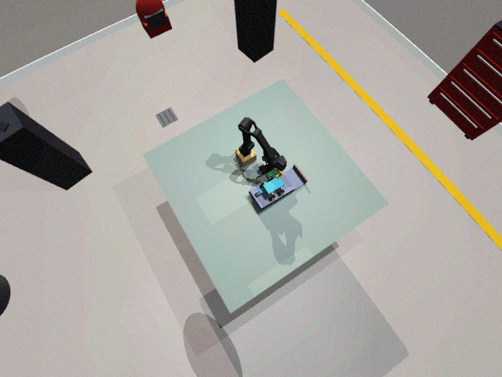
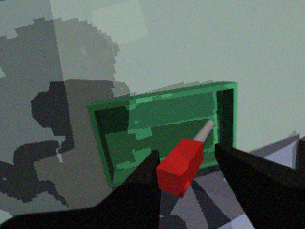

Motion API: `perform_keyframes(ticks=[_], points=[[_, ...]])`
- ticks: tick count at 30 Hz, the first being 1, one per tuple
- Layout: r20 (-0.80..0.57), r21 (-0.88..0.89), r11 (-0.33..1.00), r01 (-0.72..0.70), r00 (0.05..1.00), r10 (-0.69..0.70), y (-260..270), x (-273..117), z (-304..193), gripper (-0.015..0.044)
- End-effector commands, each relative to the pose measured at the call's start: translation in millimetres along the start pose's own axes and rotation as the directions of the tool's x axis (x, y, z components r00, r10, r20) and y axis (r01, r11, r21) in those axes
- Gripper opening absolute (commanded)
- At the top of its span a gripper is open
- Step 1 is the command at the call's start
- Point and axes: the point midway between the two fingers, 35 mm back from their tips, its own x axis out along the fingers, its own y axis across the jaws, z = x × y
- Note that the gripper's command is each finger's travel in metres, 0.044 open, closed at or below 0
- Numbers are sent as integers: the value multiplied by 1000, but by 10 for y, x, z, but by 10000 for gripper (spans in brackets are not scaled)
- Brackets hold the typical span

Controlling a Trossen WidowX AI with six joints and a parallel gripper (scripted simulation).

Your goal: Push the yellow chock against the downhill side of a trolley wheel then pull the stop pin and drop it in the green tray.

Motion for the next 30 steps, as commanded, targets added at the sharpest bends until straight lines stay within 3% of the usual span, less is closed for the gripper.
perform_keyframes(ticks=[1, 30], points=[[4, -2, 1000, 5, 1000, -5, 25, 17, 7, 190], [4, -2, 1000, 3, 1000, -3, 180, 113, 23, 190]])
